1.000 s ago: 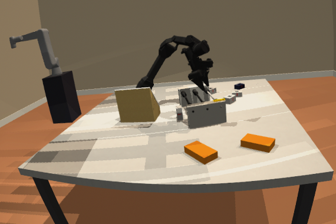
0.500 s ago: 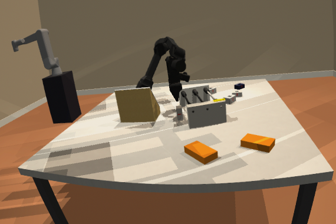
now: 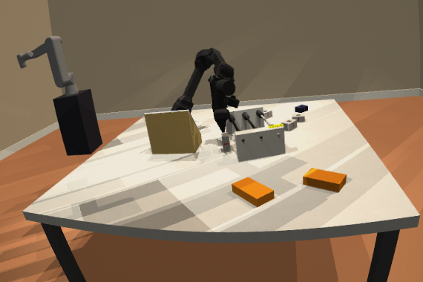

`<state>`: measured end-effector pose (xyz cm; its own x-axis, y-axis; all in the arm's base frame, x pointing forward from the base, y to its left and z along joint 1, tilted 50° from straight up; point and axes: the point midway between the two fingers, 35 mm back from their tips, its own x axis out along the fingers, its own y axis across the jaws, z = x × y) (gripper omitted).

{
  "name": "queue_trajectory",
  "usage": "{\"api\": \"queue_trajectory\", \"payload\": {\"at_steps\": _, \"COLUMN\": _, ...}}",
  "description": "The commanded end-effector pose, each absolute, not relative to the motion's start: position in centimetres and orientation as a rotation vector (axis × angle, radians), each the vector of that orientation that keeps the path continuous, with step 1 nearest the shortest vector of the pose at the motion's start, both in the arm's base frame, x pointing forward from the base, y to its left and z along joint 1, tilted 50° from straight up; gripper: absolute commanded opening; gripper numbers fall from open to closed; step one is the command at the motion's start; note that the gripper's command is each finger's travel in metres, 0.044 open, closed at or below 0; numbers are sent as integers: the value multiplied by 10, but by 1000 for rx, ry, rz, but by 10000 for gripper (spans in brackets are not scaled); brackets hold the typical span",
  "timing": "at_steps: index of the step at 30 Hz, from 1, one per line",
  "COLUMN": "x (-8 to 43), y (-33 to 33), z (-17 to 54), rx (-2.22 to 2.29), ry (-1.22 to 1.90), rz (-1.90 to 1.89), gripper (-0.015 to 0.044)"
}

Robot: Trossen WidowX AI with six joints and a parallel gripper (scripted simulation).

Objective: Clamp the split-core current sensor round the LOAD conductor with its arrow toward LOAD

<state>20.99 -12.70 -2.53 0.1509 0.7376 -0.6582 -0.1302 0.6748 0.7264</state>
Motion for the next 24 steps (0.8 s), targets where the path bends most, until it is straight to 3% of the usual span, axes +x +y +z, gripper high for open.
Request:
{"api": "queue_trajectory", "payload": {"at_steps": 1, "x": 212, "y": -121, "z": -29, "rx": 592, "ry": 1275, "rz": 677, "gripper": 440}}
{"api": "queue_trajectory", "payload": {"at_steps": 22, "x": 215, "y": -96, "z": -49, "rx": 593, "ry": 1273, "rz": 679, "gripper": 440}}
{"api": "queue_trajectory", "payload": {"at_steps": 24, "x": 215, "y": -100, "z": -48, "rx": 586, "ry": 1276, "rz": 679, "gripper": 387}}
